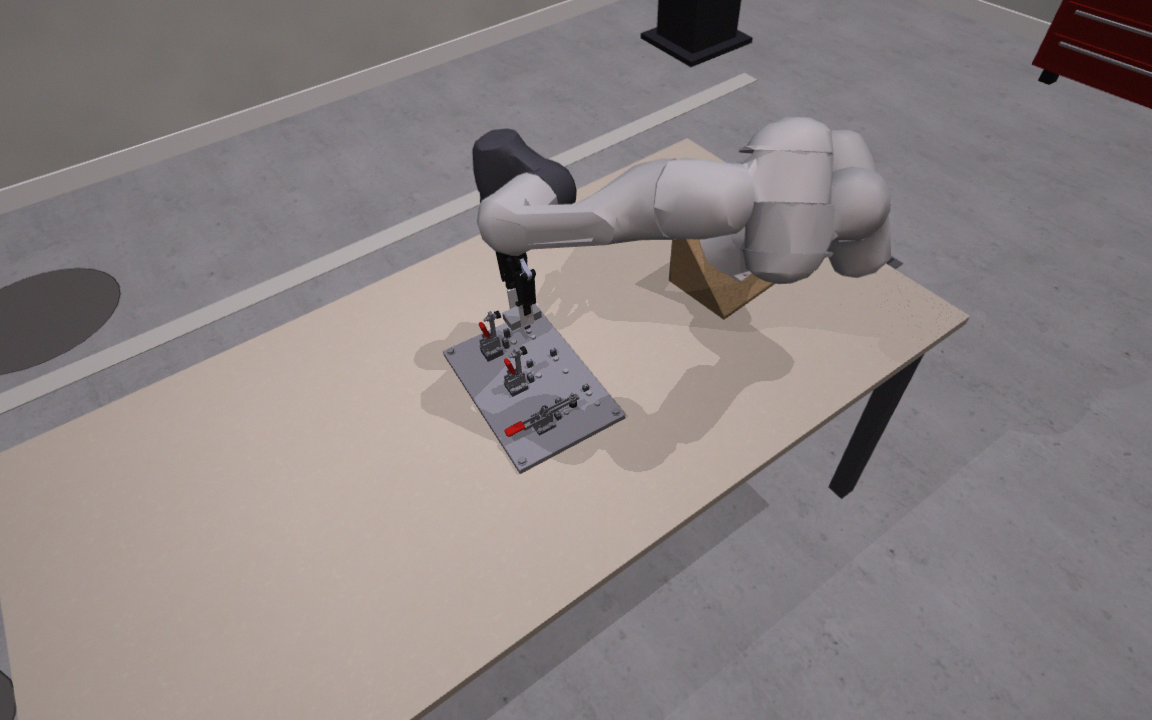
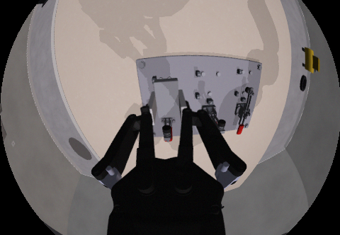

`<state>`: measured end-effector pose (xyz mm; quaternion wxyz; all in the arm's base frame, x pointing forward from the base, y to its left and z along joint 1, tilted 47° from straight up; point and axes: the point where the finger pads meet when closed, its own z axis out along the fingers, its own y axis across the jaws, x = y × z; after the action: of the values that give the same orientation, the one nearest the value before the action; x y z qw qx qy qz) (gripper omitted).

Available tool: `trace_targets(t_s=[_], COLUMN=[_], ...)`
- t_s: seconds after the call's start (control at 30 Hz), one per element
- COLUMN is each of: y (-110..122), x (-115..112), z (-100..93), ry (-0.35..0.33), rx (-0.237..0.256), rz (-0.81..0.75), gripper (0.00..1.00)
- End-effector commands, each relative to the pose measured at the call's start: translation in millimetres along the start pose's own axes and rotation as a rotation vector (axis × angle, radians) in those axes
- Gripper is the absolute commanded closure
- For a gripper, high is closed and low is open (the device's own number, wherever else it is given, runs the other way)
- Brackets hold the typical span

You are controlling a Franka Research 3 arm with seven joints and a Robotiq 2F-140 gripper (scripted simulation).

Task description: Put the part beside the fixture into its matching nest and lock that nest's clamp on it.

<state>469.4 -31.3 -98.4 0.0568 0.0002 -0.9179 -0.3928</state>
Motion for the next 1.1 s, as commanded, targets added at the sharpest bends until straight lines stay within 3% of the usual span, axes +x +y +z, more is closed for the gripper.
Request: trace_targets(t_s=[0.0,1.07], y=[-1.8,0.0], x=[1.4,-1.8], z=[-1.7,-0.5], ry=[0.0,0.0], rx=[0.0,0.0], rz=[0.0,0.0], gripper=[1.0,1.0])
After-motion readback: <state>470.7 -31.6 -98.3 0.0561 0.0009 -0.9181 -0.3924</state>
